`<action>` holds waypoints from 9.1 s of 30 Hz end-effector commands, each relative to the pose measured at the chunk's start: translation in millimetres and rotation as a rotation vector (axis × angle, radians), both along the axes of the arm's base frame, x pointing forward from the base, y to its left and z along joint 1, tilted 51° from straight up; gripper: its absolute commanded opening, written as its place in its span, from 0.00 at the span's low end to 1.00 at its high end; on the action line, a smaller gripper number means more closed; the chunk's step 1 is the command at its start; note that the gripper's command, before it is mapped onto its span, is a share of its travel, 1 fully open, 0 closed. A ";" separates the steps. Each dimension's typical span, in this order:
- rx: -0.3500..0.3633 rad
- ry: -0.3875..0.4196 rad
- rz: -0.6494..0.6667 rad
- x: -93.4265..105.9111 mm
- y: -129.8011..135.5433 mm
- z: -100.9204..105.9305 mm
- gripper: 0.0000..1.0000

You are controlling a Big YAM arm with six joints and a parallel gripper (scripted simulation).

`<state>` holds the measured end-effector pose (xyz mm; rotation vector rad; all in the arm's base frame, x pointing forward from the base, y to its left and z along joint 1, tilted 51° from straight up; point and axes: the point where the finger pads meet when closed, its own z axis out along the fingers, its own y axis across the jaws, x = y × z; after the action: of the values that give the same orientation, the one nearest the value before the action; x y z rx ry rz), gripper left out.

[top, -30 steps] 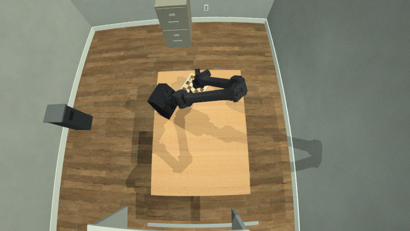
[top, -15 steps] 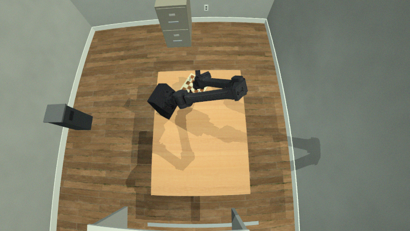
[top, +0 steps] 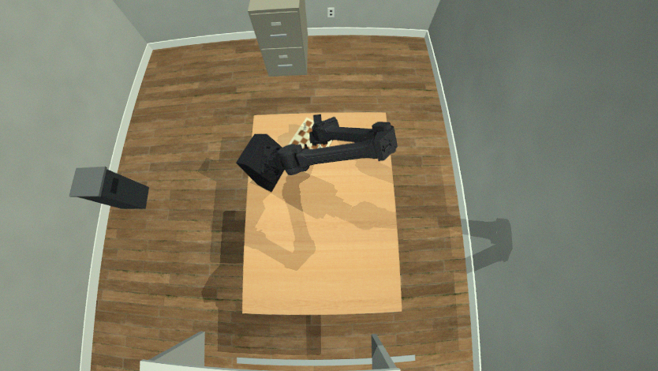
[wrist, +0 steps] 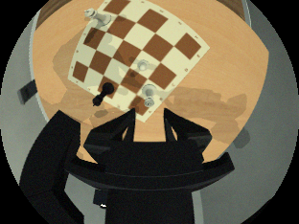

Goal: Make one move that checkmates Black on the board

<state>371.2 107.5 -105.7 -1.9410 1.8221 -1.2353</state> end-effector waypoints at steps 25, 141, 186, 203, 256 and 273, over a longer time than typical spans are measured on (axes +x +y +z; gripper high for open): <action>-0.014 0.011 0.017 3.7 1.2 -7.3 0.40; -0.001 -0.008 0.010 7.7 -2.5 5.0 0.40; -0.005 -0.002 0.009 8.1 -3.3 5.3 0.40; -0.002 -0.007 0.007 10.1 -3.9 5.8 0.40; -0.014 0.011 0.013 32.1 -18.8 -28.7 0.40; -0.013 0.011 0.012 32.1 -18.8 -28.7 0.00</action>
<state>400.5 89.0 -130.1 -1.9582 1.8127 -1.2371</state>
